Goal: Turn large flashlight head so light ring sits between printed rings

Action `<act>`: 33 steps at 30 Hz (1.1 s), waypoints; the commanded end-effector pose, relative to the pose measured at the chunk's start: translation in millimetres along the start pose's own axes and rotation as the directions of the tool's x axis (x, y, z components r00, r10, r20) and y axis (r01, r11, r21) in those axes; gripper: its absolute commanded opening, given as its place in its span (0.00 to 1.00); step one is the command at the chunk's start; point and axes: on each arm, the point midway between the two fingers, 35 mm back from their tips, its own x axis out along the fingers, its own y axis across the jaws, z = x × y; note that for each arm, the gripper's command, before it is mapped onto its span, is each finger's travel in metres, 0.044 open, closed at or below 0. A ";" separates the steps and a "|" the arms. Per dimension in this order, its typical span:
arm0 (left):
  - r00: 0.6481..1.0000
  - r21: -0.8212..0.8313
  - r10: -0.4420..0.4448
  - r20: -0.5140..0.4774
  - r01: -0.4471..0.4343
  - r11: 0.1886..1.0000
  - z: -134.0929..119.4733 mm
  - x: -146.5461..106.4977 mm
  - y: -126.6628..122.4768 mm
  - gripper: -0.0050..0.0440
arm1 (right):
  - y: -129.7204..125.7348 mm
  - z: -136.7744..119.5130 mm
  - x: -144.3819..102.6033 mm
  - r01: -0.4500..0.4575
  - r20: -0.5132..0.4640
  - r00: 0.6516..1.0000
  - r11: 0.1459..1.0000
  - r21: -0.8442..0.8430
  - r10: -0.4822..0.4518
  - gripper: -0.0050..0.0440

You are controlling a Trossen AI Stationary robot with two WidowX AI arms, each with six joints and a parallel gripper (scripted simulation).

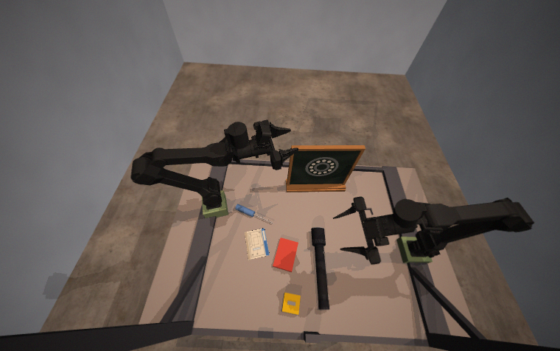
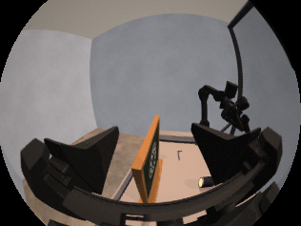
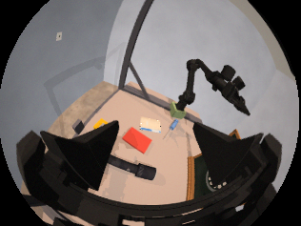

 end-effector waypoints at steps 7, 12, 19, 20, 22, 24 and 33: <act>1.000 0.000 -0.001 0.020 0.001 1.000 8.2 -1.3 -0.2 1.00 | -23.8 14.1 -54.2 0.089 0.247 0.958 0.969 0.230 -0.146 1.00; 1.000 0.000 0.000 0.021 0.000 1.000 8.5 -1.3 -0.1 1.00 | -32.4 15.9 -83.4 0.084 0.370 0.903 0.933 0.350 -0.220 1.00; 1.000 0.000 0.000 0.021 0.000 1.000 8.6 -1.3 -0.1 1.00 | -34.5 18.4 -89.1 0.076 0.399 0.886 0.924 0.375 -0.235 1.00; 1.000 0.000 0.000 0.021 0.000 1.000 8.6 -1.3 -0.1 1.00 | -34.2 17.9 -87.2 0.080 0.390 0.891 0.927 0.367 -0.231 1.00; 1.000 0.000 0.000 0.021 0.000 1.000 8.6 -1.3 -0.1 1.00 | -34.2 17.9 -87.2 0.080 0.390 0.891 0.927 0.367 -0.231 1.00; 1.000 0.000 0.000 0.022 0.000 1.000 8.7 -1.3 0.0 1.00 | -33.1 13.4 -84.8 0.084 0.377 0.897 0.927 0.365 -0.229 1.00; 1.000 0.000 0.001 0.022 -0.001 1.000 8.8 -1.3 0.0 1.00 | -31.6 9.8 -80.5 0.083 0.365 0.904 0.927 0.365 -0.224 1.00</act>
